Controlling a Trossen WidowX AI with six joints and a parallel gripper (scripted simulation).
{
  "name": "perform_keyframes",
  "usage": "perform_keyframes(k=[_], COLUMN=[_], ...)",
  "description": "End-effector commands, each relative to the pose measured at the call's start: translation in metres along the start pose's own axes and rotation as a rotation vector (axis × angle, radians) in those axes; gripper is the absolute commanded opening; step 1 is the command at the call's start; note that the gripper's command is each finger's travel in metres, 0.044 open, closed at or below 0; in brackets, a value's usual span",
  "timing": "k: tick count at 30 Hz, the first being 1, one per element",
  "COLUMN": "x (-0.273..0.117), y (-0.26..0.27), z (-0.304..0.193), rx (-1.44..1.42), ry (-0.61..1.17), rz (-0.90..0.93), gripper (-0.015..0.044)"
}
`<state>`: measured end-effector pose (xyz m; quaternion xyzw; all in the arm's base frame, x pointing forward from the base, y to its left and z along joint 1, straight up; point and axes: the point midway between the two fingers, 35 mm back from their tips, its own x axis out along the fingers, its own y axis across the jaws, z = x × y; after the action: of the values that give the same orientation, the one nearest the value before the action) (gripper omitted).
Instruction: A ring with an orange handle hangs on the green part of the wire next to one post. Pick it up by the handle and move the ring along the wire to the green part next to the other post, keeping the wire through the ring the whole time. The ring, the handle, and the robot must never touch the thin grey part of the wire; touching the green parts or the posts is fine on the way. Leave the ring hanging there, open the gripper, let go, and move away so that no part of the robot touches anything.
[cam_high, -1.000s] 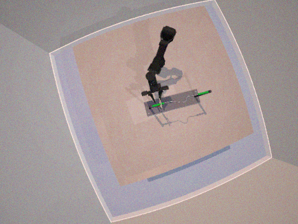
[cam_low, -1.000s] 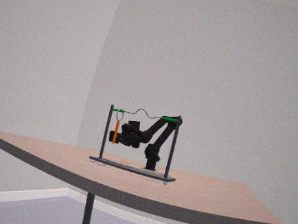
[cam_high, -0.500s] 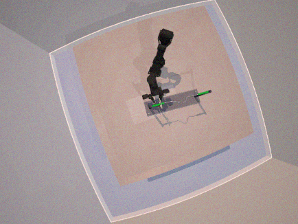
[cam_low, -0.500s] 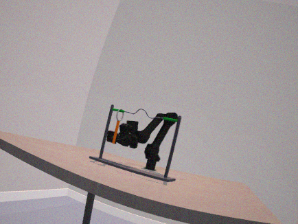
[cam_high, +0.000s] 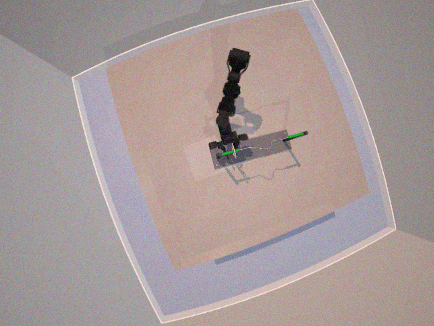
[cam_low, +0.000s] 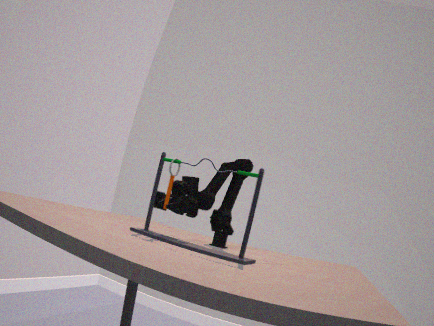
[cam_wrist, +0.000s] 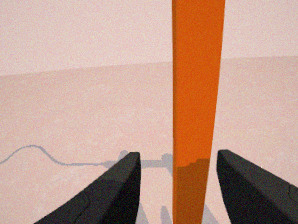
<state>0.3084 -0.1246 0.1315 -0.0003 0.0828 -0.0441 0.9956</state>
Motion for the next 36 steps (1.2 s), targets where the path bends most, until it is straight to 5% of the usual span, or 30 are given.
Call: perform_keyframes(k=[1,21,33,36], x=[0.0049,0.0049,0.0046,0.0046], y=[-0.0004,-0.0004,0.0005,0.0005], z=[0.0015,0.0015,0.0006,0.0006], rx=[0.0,0.0,-0.002,-0.002], ry=[-0.006,-0.006,-0.004,-0.004], rz=[-0.005,-0.005,0.001,0.001], gripper=[0.016,0.016,-0.015,-0.015])
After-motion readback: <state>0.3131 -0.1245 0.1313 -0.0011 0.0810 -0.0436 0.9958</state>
